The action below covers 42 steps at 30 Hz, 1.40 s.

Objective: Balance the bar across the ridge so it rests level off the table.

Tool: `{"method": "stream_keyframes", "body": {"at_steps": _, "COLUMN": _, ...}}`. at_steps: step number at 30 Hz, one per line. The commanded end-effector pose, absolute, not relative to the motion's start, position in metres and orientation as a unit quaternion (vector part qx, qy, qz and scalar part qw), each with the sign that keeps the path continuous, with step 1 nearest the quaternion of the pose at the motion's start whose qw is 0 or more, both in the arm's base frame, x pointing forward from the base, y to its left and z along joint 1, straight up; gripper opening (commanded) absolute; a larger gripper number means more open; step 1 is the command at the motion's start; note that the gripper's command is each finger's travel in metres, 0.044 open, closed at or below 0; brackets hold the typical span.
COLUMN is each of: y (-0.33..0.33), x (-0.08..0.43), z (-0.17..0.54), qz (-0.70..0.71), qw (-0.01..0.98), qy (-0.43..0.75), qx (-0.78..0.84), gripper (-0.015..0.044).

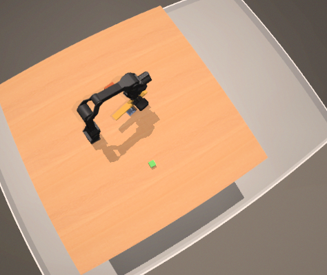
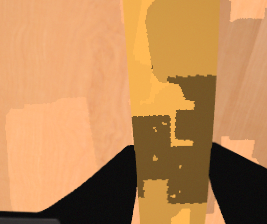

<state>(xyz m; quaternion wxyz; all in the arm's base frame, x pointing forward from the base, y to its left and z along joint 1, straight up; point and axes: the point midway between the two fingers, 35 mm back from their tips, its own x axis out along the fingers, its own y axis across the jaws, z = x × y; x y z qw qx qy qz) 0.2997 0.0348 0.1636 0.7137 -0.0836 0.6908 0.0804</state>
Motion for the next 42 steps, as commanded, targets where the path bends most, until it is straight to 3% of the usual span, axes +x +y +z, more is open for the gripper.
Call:
{"method": "stream_keyframes", "body": {"at_steps": 1, "y": 0.037, "x": 0.297, "z": 0.159, "qz": 0.081, "qw": 0.713, "qy": 0.692, "qx": -0.080, "gripper": 0.0000}}
{"method": "stream_keyframes", "body": {"at_steps": 42, "y": 0.036, "x": 0.298, "z": 0.122, "qz": 0.081, "qw": 0.713, "qy": 0.692, "qx": -0.081, "gripper": 0.0000}}
